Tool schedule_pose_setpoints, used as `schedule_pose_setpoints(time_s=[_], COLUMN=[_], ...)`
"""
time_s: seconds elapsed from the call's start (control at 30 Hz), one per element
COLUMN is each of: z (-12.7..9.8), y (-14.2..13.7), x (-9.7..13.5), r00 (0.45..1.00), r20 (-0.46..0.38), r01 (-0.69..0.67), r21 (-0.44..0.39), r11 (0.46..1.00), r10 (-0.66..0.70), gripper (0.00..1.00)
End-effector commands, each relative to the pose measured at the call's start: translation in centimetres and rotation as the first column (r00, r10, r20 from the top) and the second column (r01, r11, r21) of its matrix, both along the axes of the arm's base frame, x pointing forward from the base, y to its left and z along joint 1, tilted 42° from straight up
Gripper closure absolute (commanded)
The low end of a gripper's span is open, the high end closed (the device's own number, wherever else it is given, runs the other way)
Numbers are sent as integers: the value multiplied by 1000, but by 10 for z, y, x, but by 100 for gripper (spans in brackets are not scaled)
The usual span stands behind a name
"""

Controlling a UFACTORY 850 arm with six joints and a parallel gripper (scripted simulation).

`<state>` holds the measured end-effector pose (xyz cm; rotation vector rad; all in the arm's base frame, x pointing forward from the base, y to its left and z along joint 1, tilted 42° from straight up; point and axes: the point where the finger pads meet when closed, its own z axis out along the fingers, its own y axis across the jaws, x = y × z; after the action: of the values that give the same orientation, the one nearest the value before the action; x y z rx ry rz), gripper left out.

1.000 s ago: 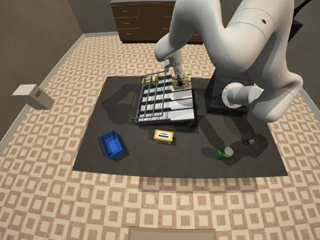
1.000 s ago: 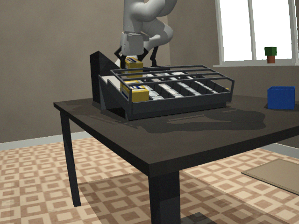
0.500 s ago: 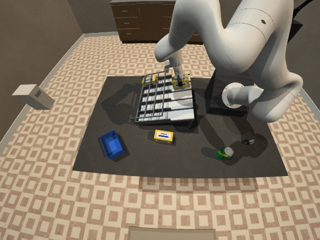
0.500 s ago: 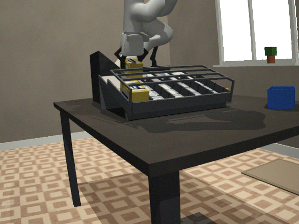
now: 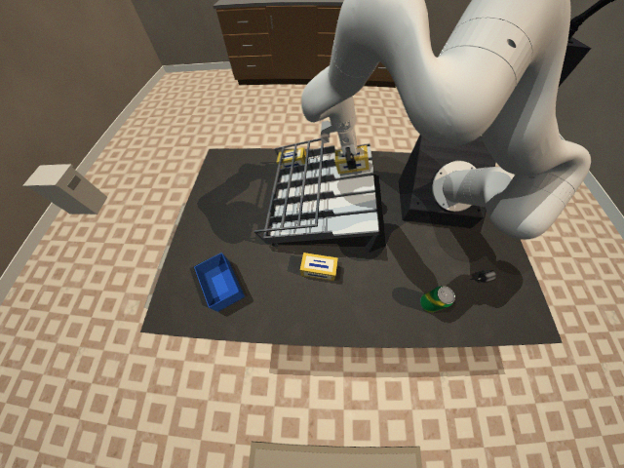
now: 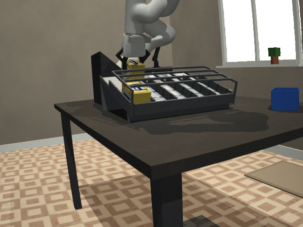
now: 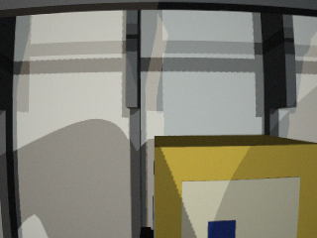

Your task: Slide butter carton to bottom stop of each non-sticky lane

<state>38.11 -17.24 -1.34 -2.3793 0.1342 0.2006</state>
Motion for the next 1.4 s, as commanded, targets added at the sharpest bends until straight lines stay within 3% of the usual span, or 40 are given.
schedule_pose_setpoints(time_s=[0.0,1.37], z=[0,-3], y=[-1,2], x=[1,0], r00=[1000,1000], r20=[2,2], r01=[1,1], r21=[-1,-1], r11=[1000,1000], r10=[-1,-1], gripper=[100,100])
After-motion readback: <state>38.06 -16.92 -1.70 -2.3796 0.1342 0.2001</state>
